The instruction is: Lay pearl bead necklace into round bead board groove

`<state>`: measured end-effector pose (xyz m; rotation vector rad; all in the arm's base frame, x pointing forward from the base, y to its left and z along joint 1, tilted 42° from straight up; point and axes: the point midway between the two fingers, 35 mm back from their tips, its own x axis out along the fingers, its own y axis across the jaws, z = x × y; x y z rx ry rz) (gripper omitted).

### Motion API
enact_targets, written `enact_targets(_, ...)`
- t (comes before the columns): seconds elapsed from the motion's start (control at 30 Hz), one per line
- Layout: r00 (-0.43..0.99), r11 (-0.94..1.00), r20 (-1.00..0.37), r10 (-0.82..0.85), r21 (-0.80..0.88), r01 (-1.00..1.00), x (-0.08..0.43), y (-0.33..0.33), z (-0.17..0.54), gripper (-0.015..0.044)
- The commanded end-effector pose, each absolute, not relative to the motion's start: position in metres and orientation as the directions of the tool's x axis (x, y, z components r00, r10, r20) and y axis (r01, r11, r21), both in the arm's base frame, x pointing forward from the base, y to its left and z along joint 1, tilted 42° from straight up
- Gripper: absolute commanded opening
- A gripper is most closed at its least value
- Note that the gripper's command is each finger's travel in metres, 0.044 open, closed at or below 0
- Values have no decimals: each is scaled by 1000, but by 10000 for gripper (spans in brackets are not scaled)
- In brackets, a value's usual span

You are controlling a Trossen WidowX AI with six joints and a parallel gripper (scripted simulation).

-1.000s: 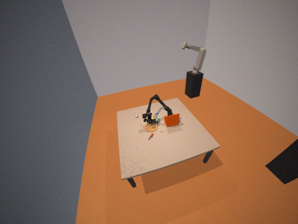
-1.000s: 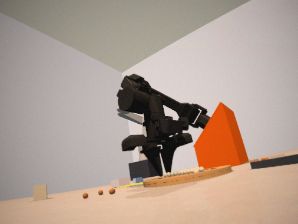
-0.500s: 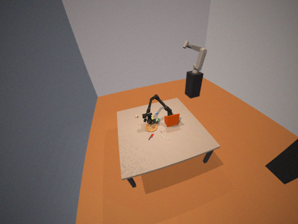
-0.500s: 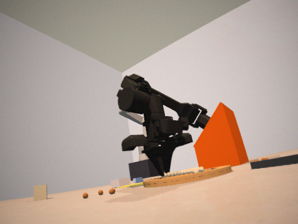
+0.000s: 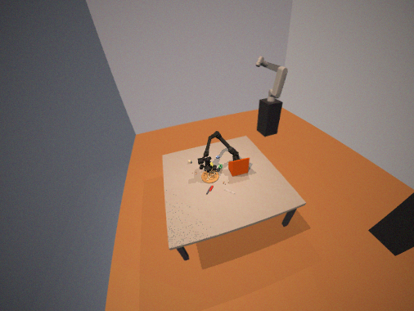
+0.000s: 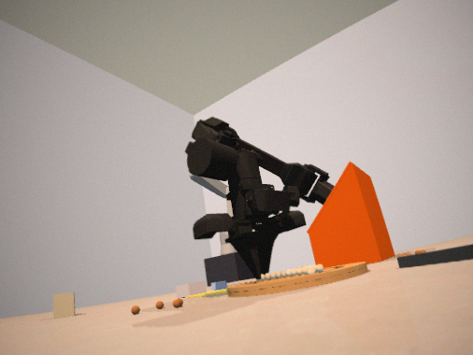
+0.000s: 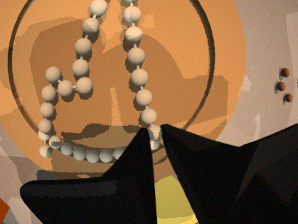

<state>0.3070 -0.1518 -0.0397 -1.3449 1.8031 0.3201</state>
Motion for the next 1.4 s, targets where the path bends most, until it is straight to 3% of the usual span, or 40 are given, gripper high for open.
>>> enact_targets(0.0,-68,390,-744,-665,-268,-881,307,-150,-38,0)
enact_targets(1.0,-70,388,-744,-664,-264,-883,312,-161,-34,0)
enact_targets(1.37,-68,391,-743,-666,-270,-880,313,-160,-31,289)
